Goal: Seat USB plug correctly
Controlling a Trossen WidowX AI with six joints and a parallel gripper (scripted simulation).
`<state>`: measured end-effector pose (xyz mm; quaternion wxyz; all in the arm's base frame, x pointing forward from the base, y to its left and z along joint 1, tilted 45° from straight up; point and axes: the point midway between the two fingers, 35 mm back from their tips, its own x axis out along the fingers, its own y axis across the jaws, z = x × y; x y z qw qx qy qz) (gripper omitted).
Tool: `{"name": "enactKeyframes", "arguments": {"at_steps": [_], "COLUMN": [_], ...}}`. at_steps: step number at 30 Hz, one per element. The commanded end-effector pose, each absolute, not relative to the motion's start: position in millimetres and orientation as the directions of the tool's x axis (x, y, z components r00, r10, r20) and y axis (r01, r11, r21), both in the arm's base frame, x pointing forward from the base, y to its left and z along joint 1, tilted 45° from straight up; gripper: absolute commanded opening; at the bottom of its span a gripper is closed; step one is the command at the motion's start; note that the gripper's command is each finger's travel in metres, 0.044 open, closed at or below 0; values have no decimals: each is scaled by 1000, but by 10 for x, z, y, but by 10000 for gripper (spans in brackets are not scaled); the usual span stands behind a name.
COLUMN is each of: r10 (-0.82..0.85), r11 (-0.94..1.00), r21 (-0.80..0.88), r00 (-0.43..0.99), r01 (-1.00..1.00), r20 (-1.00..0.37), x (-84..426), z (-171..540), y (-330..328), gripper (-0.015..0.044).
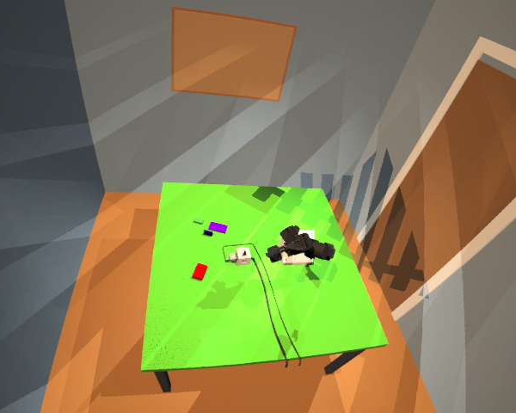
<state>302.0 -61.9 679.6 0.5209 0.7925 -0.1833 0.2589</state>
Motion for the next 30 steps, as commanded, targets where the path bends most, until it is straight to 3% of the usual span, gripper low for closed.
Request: {"name": "enactKeyframes", "arguments": {"at_steps": [1, 9, 16, 23, 30], "r10": [-14, 33, 125, 275, 487], "r11": [-367, -311, -252, -179, -75], "r21": [838, 950, 914, 733, 421], "r00": [903, 998, 947, 749, 402], "r01": [-404, -40, 318, 656, 904], "r20": [429, 52, -296, -603, -775], "x": [3544, 4266, 4574, 4504, 3955], "z": [6241, 5018, 3817, 2567, 1442], "y": [-698, -792, -793, -659, -353], "gripper": [440, 440, 440, 440, 440]}}
